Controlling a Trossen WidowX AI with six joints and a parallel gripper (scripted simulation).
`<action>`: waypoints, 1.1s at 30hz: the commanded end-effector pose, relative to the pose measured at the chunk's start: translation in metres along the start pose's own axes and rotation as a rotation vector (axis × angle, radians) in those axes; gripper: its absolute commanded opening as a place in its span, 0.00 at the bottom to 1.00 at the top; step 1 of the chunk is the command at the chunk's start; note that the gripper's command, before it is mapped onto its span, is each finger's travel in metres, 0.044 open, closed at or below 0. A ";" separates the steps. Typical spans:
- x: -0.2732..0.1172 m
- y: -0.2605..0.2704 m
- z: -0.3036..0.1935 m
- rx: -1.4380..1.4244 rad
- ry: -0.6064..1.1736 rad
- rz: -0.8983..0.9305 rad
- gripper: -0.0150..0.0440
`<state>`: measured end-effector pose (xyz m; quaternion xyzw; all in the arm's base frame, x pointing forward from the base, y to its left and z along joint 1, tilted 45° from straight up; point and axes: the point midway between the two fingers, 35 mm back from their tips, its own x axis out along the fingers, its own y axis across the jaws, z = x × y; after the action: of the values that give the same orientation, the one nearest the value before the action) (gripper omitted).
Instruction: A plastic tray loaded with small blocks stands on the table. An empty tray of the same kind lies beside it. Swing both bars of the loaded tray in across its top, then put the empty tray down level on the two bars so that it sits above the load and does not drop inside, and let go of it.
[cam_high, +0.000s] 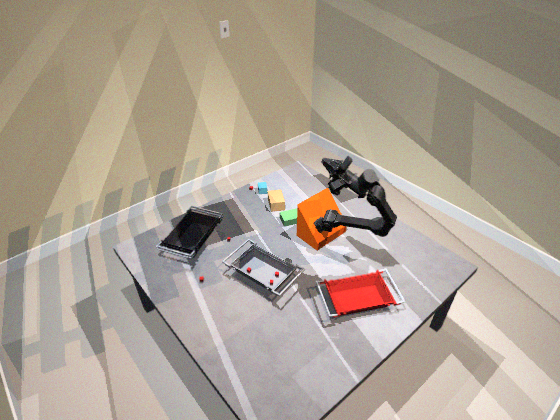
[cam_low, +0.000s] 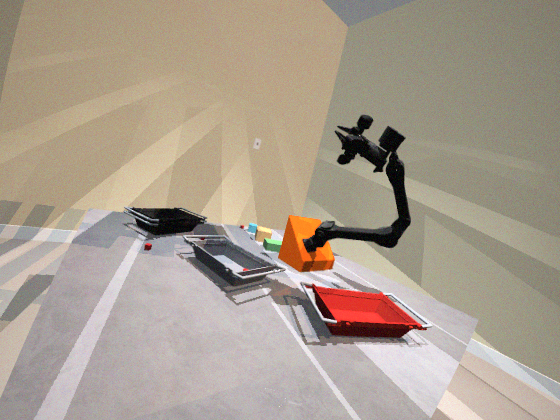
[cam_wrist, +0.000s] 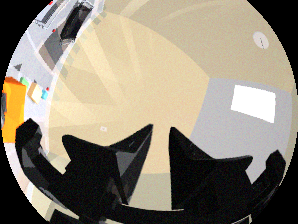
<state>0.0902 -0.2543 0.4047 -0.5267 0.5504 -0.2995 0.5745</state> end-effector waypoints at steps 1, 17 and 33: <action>0.025 0.014 0.060 0.081 -0.224 0.123 0.39; -0.009 0.135 0.297 0.342 -0.748 1.039 0.39; -0.139 0.259 0.395 0.377 -0.314 1.987 0.39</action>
<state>0.3731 0.0433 0.1409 0.2069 0.5938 0.3024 0.7163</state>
